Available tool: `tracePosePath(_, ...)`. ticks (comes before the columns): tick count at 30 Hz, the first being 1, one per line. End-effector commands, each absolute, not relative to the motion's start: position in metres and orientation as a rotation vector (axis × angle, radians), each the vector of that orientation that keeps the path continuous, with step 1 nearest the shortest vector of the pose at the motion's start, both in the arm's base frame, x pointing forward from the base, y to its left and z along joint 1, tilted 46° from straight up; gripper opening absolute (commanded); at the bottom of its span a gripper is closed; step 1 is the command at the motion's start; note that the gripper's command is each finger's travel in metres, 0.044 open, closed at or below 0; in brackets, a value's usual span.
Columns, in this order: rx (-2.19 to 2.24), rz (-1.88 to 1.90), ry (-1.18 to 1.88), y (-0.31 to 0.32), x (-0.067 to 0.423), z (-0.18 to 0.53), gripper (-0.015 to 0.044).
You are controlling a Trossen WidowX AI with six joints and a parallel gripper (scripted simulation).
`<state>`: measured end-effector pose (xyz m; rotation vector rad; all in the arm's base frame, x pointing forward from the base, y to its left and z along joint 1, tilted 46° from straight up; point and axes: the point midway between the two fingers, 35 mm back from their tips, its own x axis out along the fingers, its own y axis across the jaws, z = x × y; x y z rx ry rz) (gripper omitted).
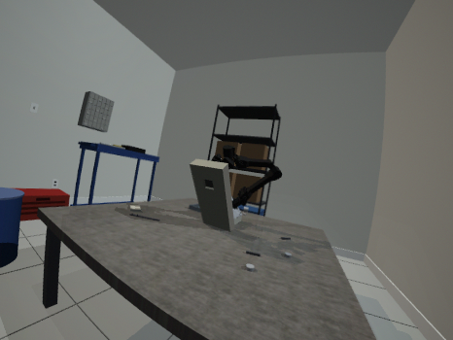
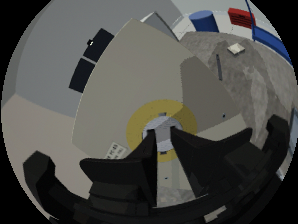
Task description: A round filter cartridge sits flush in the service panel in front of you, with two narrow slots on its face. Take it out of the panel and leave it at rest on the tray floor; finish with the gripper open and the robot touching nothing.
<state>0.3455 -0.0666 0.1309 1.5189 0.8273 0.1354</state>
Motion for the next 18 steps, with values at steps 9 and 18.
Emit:
tracePosePath(9,1.098,0.298,0.747,-0.0628,0.3496,0.128,0.0)
tracePosePath(18,0.801,0.401,0.674,-0.0627,0.3497,0.1279,0.0)
